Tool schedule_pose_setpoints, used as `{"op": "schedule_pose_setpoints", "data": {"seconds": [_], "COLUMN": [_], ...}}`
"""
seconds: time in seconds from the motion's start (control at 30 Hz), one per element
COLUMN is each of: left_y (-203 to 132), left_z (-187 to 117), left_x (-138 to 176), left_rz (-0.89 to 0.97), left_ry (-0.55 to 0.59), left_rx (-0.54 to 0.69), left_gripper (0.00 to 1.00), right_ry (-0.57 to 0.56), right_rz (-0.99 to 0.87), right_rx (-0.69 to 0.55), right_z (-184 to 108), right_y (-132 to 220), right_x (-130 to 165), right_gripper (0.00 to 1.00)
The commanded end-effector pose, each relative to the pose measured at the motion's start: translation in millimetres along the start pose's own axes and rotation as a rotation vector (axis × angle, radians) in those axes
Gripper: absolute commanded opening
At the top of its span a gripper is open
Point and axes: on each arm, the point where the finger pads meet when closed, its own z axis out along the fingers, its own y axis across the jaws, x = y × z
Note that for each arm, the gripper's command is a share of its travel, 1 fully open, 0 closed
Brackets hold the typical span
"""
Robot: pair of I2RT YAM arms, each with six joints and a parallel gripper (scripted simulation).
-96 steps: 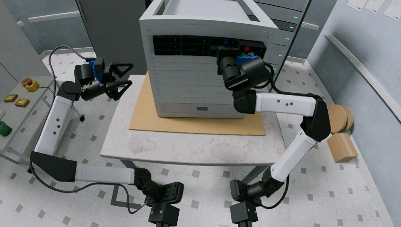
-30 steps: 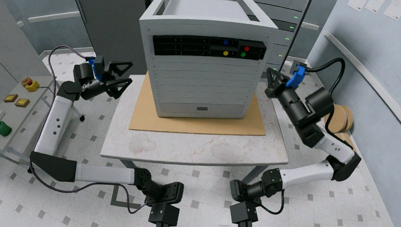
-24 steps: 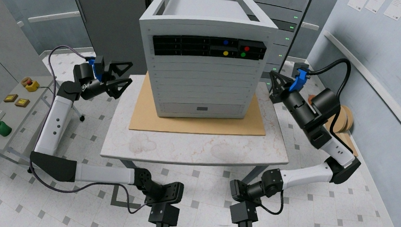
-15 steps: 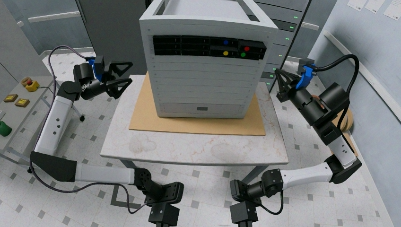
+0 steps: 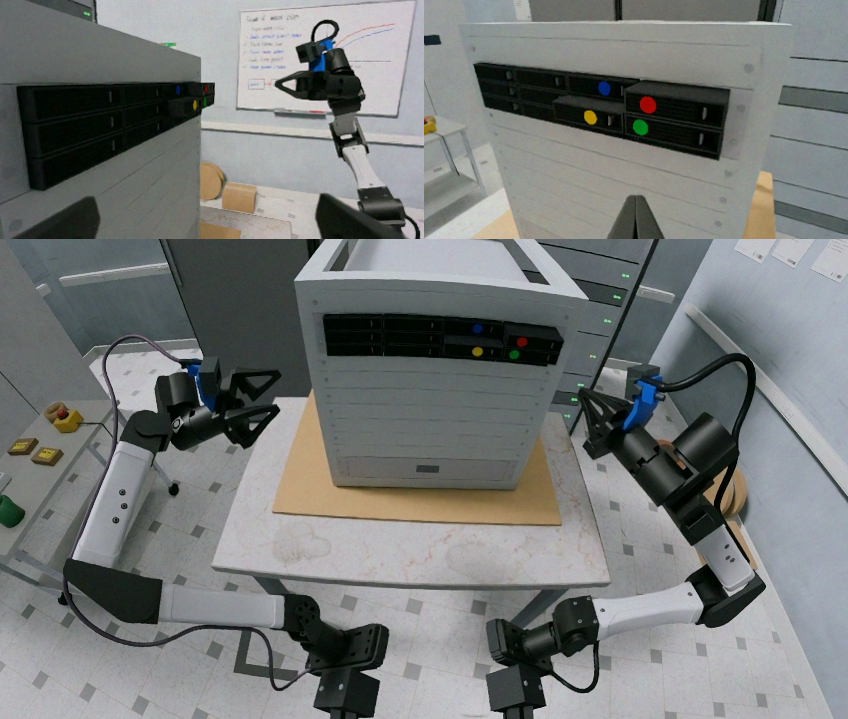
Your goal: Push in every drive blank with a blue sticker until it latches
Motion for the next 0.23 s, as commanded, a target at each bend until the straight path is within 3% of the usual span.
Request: {"op": "schedule_pose_setpoints", "data": {"seconds": [0.0, 0.2], "left_y": [-1.6, -1.6], "left_z": [1.8, 1.8], "left_x": [4.0, 4.0], "left_rz": [-0.010, -0.010], "left_ry": [0.007, 0.007], "left_rx": [0.010, 0.010], "left_gripper": [1.00, 1.00], "right_ry": [-0.015, -0.010], "right_rz": [0.015, 0.008], "right_rx": [-0.016, -0.010], "right_z": [-3.5, -2.2], "right_y": [-0.8, -2.6], "right_x": [-12.3, -10.8], "right_gripper": [0.00, 0.00]}}
